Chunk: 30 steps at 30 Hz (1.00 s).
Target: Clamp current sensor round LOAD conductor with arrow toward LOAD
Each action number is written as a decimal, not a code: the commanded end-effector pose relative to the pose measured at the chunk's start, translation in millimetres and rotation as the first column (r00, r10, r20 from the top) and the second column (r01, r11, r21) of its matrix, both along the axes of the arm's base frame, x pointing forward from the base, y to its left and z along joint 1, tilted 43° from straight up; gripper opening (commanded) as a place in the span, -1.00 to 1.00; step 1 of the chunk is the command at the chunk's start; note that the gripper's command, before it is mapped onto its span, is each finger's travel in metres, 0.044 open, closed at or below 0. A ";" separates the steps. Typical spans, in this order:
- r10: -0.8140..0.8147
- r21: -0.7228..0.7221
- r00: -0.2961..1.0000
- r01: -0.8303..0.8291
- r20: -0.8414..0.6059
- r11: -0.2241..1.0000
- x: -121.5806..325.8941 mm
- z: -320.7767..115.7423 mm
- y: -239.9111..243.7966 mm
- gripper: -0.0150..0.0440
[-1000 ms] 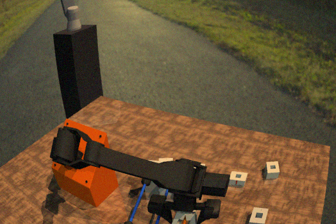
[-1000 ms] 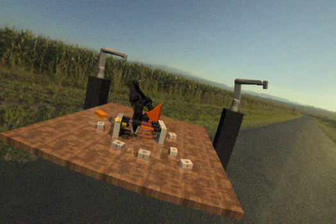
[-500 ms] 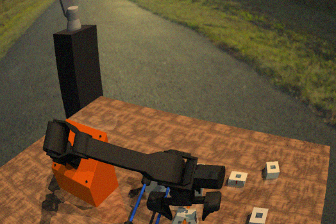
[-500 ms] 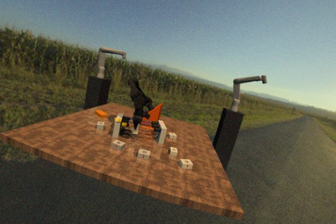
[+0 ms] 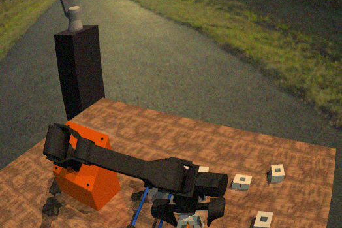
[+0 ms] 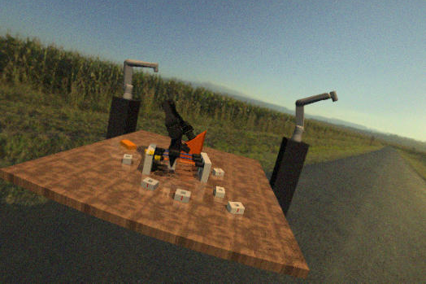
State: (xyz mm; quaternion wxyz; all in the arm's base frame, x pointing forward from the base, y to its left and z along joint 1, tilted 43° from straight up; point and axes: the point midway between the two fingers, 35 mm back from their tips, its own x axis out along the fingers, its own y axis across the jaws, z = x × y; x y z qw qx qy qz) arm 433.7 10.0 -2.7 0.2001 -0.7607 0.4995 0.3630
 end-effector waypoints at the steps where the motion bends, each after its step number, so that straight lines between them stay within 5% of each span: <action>1: 0.015 0.009 1.000 -0.015 0.005 1.000 -0.7 -5.7 -2.7 1.00; 15: 0.152 0.072 0.976 -0.165 0.157 0.984 6.7 -11.7 -3.9 1.00; 30: 0.152 0.070 0.976 -0.165 0.157 0.984 9.5 -9.8 -0.8 0.93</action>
